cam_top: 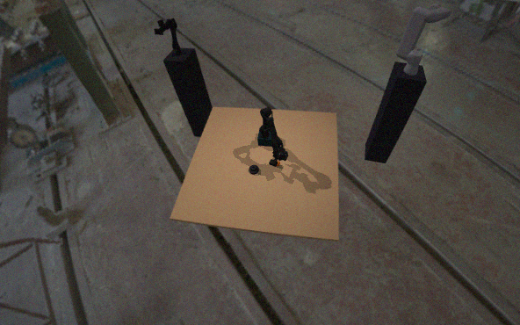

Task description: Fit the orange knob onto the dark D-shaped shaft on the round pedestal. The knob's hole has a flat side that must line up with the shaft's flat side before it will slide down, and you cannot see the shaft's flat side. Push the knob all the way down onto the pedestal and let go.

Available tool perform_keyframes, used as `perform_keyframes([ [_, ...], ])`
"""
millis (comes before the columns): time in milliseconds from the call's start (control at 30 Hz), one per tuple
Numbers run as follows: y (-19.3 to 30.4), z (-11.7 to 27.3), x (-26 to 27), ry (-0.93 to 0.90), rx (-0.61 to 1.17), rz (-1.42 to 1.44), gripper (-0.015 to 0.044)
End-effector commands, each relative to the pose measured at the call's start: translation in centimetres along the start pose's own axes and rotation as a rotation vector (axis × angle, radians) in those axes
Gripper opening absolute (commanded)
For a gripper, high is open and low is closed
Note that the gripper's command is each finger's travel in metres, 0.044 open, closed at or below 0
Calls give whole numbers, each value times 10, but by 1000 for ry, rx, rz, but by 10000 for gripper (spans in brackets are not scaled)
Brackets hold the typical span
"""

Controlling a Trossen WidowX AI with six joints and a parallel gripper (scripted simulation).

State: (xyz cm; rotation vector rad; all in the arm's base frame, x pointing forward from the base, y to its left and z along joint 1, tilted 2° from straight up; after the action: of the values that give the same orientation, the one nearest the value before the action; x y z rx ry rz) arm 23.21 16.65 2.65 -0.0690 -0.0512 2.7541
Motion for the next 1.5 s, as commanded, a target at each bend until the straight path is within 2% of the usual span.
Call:
perform_keyframes([
  [0, 0, -6, 0, 0, 1, -6, 440],
  [567, 2, -31, 1, 0, 2, -6, 440],
  [833, 2, -31, 1, 0, 2, -6, 240],
  [1033, 2, -31, 1, 0, 2, -6, 240],
  [1333, 2, -31, 1, 0, 2, -6, 180],
  [1467, 2, -30, 1, -2, -8, -4, 179],
])
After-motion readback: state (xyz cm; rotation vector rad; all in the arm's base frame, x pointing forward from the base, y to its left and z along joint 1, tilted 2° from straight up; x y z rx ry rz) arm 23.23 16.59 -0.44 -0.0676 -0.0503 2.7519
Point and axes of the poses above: the point midway between the two fingers, 35 mm back from their tips, its own z axis back along the fingers, its own x axis across the jaws, y = z × x, the point moved 3 cm from there along z, back along the fingers, and after that the axes turned 10 degrees about -z, right-handed, at the moved point
